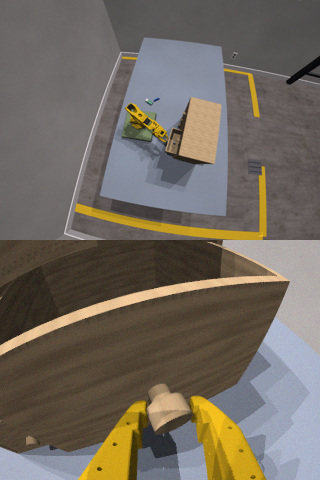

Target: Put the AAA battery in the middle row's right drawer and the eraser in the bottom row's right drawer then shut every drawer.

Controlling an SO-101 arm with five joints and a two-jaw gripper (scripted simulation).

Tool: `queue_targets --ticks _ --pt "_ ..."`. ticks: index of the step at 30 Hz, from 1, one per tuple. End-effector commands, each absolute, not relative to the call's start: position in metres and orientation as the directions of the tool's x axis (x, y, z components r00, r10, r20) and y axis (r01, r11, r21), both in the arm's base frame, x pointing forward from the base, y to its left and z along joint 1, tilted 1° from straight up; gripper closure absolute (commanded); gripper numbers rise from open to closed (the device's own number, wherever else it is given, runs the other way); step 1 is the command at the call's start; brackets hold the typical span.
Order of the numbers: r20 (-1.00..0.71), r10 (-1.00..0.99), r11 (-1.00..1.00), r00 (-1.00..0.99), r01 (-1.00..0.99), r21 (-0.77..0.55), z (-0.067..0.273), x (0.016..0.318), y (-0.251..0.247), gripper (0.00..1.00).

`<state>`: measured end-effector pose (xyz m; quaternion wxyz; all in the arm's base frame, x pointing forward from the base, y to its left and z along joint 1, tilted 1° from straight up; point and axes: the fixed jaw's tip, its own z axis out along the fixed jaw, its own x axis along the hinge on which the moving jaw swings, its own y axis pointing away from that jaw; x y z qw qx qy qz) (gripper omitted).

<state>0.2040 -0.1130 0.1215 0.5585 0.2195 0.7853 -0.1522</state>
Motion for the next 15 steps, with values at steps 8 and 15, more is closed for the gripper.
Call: queue_targets --ticks 8,15 --pt "-0.941 0.171 0.857 -0.293 0.516 -0.004 0.1216 0.2105 -0.1182 1.00" --pt "-0.941 0.168 0.863 -0.295 0.505 -0.005 0.1218 0.2176 -0.1190 1.00"
